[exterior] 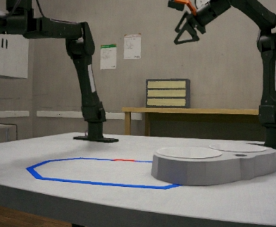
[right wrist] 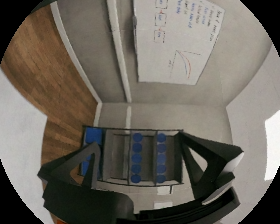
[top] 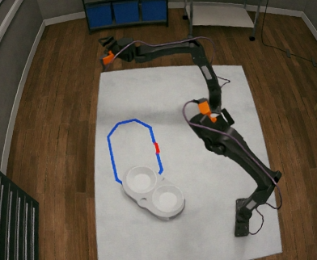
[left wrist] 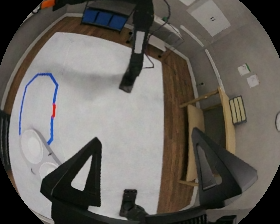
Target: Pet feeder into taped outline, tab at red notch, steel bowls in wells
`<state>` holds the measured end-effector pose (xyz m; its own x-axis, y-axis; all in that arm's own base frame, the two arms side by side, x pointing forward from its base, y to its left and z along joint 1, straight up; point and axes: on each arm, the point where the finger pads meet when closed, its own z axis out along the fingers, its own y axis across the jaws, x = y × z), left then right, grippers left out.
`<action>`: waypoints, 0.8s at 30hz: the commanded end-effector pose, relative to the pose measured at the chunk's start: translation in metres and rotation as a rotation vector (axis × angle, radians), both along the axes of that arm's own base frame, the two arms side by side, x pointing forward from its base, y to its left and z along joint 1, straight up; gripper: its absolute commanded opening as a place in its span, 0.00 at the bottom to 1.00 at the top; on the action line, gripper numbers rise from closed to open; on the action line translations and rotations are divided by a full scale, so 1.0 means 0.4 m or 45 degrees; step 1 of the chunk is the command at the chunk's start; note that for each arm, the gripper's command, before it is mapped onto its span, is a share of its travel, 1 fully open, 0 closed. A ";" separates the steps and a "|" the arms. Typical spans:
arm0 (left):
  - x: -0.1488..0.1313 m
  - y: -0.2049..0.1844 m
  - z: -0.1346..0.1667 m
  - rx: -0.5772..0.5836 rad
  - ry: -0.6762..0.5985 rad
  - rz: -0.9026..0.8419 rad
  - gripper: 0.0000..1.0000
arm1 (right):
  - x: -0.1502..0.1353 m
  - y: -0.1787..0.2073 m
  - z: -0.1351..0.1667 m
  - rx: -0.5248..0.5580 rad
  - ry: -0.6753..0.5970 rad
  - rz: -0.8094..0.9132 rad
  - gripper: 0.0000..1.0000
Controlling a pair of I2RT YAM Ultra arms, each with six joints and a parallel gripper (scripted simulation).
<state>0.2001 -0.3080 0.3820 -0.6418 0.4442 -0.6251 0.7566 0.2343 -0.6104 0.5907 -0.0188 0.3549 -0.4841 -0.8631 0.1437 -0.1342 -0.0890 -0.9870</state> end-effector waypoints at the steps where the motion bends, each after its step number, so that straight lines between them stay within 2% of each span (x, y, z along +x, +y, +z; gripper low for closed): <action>1: -0.002 0.001 0.009 -0.010 -0.012 -0.001 1.00 | -0.005 -0.001 0.020 0.004 -0.023 0.000 1.00; 17: -0.002 0.001 0.009 -0.010 -0.012 -0.001 1.00 | -0.005 -0.001 0.020 0.004 -0.023 0.000 1.00; 18: -0.009 0.002 0.019 -0.026 -0.020 -0.013 1.00 | -0.013 -0.002 0.054 0.016 -0.064 -0.001 1.00; 19: -0.009 0.002 0.019 -0.026 -0.020 -0.013 0.30 | -0.013 -0.002 0.054 0.016 -0.064 -0.001 1.00; 24: -0.009 0.002 0.019 -0.026 -0.020 -0.013 0.30 | -0.013 -0.002 0.054 0.016 -0.064 -0.001 1.00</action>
<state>0.2001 -0.3080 0.3819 -0.6418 0.4442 -0.6251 0.7566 0.2343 -0.6104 0.5907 -0.0188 0.3549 -0.4841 -0.8631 0.1437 -0.1342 -0.0890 -0.9870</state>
